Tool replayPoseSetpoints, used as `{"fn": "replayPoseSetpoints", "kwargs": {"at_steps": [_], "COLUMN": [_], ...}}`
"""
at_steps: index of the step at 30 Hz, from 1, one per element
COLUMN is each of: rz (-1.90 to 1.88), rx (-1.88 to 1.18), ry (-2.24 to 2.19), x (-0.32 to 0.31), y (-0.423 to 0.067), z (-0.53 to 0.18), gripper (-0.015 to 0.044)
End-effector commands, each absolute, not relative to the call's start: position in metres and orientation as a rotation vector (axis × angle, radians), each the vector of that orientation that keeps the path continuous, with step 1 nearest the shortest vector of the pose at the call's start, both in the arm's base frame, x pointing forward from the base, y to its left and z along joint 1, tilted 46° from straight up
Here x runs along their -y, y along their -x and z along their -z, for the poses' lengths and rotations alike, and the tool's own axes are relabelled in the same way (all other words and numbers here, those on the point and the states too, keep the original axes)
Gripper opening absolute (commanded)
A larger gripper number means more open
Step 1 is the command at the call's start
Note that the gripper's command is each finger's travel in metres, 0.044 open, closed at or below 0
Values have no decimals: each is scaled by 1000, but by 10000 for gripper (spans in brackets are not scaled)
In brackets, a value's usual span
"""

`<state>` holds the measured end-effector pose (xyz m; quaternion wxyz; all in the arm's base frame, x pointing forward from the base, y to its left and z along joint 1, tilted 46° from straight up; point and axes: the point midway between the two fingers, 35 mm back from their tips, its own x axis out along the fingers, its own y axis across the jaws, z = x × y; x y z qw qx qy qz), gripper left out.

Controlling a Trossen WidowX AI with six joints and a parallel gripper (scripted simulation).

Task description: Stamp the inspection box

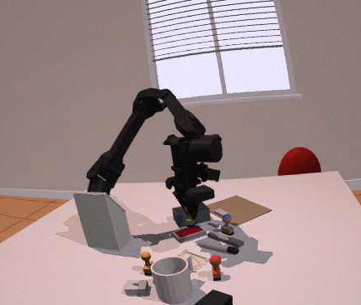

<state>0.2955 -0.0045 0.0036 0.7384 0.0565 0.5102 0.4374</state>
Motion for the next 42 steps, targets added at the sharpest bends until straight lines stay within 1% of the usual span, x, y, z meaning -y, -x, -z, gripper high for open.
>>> {"fn": "replayPoseSetpoints", "kwargs": {"at_steps": [1, 24, 42], "rz": [-1021, -1301, -1303], "rx": [-1065, -714, -711], "ry": [-30, 441, 445], "x": [16, 66, 61], "y": [-300, -306, -308], "z": [7, 63, 70], "gripper": [0, 0, 0]}}
